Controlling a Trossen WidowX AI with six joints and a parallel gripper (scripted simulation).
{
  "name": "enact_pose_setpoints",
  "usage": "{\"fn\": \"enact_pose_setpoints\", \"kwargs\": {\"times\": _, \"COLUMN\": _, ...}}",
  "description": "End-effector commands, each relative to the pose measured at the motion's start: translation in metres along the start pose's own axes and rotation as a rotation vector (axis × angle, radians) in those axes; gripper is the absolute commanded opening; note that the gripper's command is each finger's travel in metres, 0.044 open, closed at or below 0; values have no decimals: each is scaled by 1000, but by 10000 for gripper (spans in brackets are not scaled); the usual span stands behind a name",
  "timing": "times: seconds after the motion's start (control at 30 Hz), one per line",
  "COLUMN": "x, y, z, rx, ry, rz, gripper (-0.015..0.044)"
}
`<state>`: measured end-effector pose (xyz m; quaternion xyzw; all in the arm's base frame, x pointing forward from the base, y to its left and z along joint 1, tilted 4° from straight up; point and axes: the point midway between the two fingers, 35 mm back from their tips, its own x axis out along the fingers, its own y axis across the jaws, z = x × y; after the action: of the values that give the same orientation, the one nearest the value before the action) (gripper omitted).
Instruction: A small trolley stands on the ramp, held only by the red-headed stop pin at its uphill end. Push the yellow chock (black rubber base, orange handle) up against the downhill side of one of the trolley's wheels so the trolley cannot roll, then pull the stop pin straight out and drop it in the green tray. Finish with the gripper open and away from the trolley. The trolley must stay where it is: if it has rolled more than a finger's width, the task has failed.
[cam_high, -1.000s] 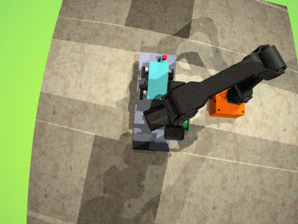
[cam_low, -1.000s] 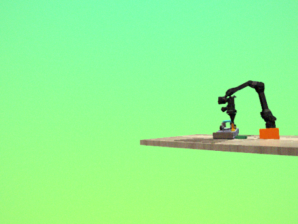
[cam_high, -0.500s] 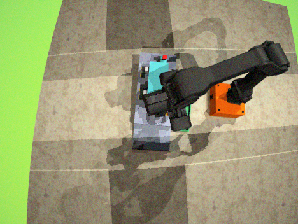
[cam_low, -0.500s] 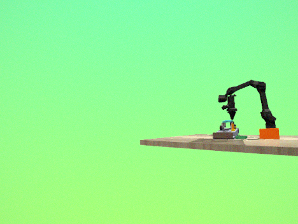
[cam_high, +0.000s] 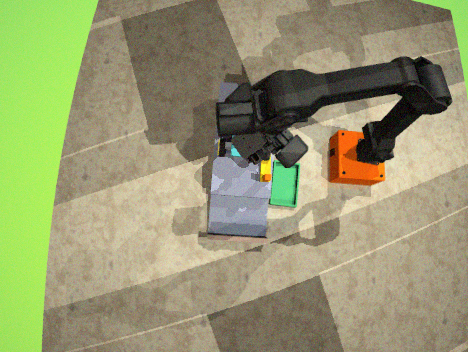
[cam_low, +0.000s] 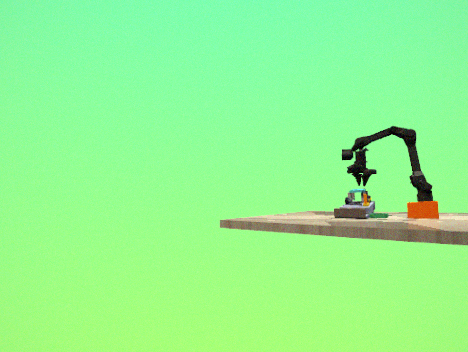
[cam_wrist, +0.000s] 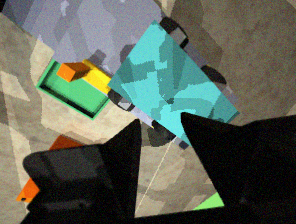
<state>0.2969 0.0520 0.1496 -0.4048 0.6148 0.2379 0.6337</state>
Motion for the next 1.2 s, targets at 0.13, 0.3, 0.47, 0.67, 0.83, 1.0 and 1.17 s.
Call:
{"fn": "enact_pose_setpoints", "kwargs": {"times": 0.13, "x": 0, "y": -28, "z": -22, "rx": -270, "ry": 47, "rz": -23, "gripper": 190}}
{"fn": "enact_pose_setpoints", "kwargs": {"times": 0.3, "x": -1, "y": -46, "z": -39, "rx": -454, "ry": 82, "rz": -28, "gripper": 190}}
{"fn": "enact_pose_setpoints", "kwargs": {"times": 0.47, "x": -1, "y": -63, "z": -58, "rx": -638, "ry": 120, "rz": -24, "gripper": 190}}
{"fn": "enact_pose_setpoints", "kwargs": {"times": 0.67, "x": -2, "y": -70, "z": -68, "rx": -729, "ry": 140, "rz": -17, "gripper": 190}}
{"fn": "enact_pose_setpoints", "kwargs": {"times": 0.83, "x": -1, "y": -70, "z": -68, "rx": -729, "ry": 140, "rz": -17, "gripper": 190}}
{"fn": "enact_pose_setpoints", "kwargs": {"times": 1.0, "x": 6, "y": -71, "z": -68, "rx": -729, "ry": 140, "rz": -18, "gripper": 190}}
{"fn": "enact_pose_setpoints", "kwargs": {"times": 1.17, "x": 13, "y": -71, "z": -69, "rx": -729, "ry": 140, "rz": -18, "gripper": 190}}
